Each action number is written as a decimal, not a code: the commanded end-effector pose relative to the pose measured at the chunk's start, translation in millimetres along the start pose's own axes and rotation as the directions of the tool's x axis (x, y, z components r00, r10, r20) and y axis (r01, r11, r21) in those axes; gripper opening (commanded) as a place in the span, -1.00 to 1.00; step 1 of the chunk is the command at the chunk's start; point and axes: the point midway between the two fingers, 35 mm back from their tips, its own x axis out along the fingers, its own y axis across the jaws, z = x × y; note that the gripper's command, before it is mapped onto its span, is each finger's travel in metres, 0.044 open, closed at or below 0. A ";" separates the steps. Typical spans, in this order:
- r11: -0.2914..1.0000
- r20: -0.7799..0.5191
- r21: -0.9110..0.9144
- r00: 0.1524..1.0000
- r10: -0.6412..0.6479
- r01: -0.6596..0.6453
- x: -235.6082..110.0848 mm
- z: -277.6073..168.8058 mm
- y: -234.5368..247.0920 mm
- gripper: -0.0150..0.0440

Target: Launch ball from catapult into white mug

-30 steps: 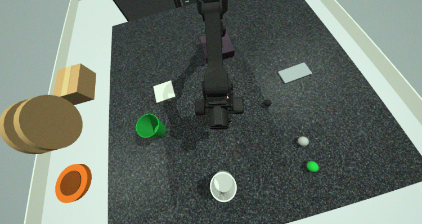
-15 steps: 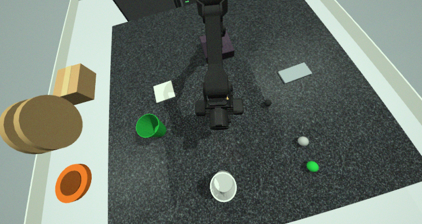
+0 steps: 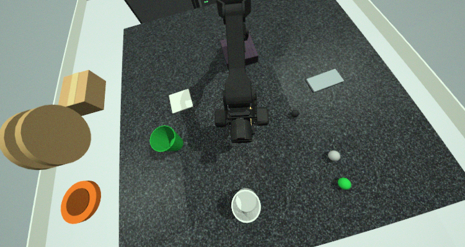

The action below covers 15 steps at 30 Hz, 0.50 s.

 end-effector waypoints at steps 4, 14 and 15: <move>1.000 0.019 0.000 1.000 0.000 0.000 -82.0 1.3 -0.2 1.00; 1.000 0.040 0.000 0.999 0.000 0.000 -102.2 2.4 -0.4 1.00; 1.000 0.047 0.000 0.999 0.000 0.000 -117.2 0.7 -0.4 1.00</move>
